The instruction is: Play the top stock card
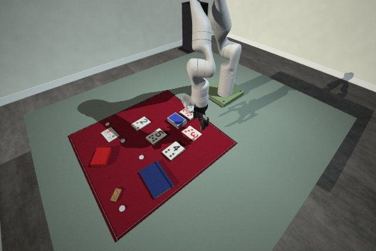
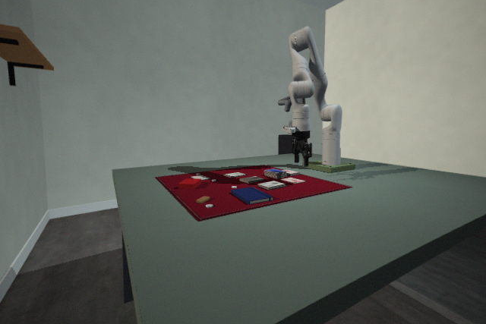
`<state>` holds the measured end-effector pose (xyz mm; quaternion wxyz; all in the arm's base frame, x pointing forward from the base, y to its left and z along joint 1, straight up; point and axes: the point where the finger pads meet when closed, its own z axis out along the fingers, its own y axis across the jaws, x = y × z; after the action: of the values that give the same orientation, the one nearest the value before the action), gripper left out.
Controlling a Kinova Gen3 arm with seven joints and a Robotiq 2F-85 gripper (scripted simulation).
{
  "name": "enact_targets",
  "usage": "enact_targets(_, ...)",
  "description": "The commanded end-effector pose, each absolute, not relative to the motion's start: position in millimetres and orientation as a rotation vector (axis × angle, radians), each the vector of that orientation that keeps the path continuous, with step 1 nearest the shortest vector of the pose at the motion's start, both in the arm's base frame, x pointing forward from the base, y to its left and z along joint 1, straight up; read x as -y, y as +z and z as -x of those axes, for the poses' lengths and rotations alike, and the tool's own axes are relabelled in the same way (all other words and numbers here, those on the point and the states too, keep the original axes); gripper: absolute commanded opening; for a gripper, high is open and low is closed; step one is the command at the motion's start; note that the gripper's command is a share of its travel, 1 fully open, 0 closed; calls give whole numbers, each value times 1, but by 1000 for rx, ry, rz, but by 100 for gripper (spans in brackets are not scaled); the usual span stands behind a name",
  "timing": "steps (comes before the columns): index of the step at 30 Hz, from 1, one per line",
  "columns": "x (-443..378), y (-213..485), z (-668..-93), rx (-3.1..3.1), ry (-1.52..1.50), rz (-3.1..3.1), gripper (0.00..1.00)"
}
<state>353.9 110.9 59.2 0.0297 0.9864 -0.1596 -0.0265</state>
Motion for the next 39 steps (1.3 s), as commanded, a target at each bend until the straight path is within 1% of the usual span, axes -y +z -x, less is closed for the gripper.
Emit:
enact_targets(1,-106,57,-353,379,-101,-3061,85)
enact_targets(10,-100,53,-352,-248,-123,-3087,85)
enact_targets(12,-100,53,-352,-248,-123,-3087,85)
enact_targets(14,-99,53,-352,-387,-125,-3076,85)
enact_targets(27,-93,51,-357,-1220,-108,-2879,85)
enact_targets(29,-93,51,-357,-1220,-108,-2879,85)
enact_targets(39,-90,52,-363,-1704,-71,-2634,85)
